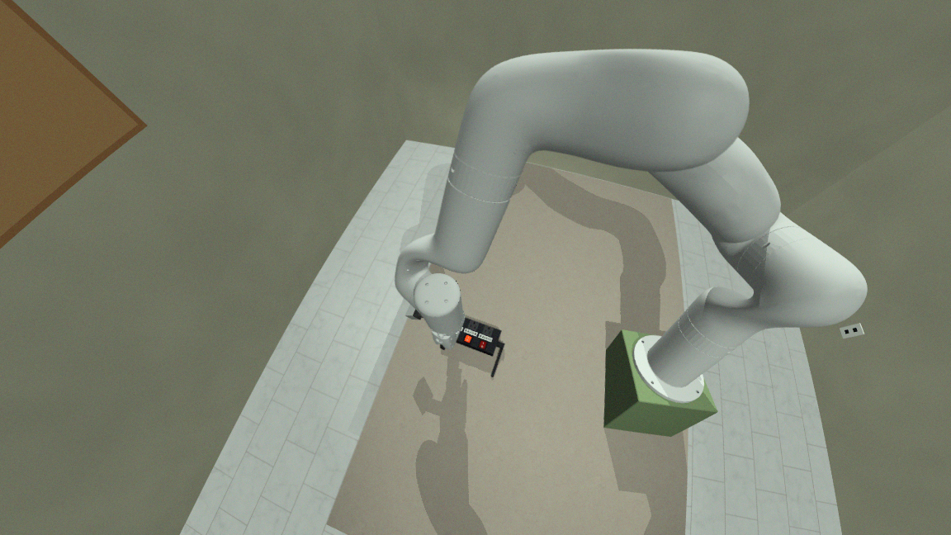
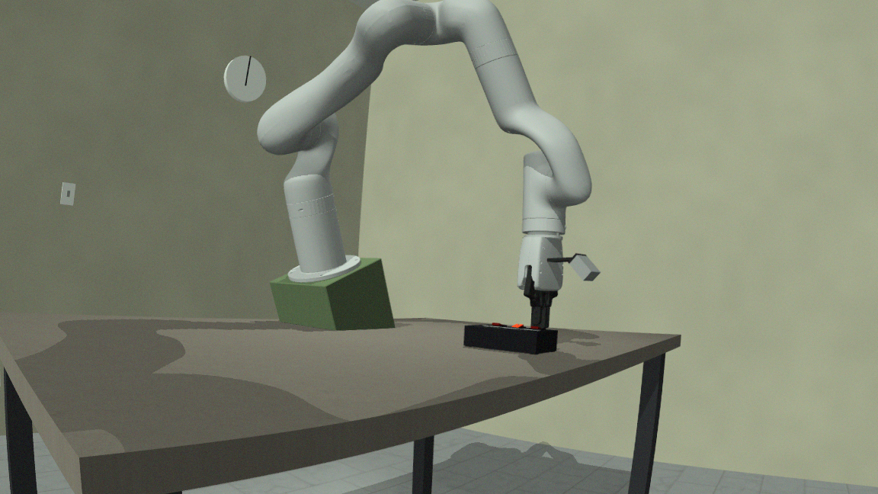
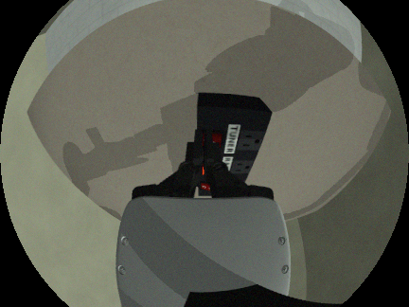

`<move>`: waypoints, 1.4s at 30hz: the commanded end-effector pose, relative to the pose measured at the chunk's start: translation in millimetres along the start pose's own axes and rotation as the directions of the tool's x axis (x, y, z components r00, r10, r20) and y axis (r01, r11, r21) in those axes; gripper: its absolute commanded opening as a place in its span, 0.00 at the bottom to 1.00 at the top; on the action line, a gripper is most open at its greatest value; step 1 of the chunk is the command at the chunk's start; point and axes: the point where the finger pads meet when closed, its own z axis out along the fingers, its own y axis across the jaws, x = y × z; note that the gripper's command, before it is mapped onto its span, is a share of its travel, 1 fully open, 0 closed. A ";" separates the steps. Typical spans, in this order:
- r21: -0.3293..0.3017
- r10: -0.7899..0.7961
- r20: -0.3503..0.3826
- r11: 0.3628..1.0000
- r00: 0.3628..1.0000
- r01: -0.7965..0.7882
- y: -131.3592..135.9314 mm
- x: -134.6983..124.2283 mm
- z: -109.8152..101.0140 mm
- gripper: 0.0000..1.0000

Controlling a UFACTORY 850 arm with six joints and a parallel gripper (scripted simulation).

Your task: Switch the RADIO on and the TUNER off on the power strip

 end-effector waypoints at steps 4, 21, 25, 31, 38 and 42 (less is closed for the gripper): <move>0.000 0.000 0.000 1.000 1.000 0.000 0.2 0.2 0.5 0.00; 0.000 0.000 0.000 1.000 1.000 0.000 0.2 0.2 -10.2 0.00; 0.000 0.000 0.000 1.000 1.000 0.000 0.2 0.2 -22.0 0.00; 0.000 0.000 0.000 1.000 1.000 0.000 0.2 0.2 -34.5 0.00; 0.000 0.000 0.000 1.000 1.000 0.000 0.2 0.2 -38.6 0.00; 0.000 0.000 0.000 1.000 1.000 0.000 0.2 0.2 -38.6 0.00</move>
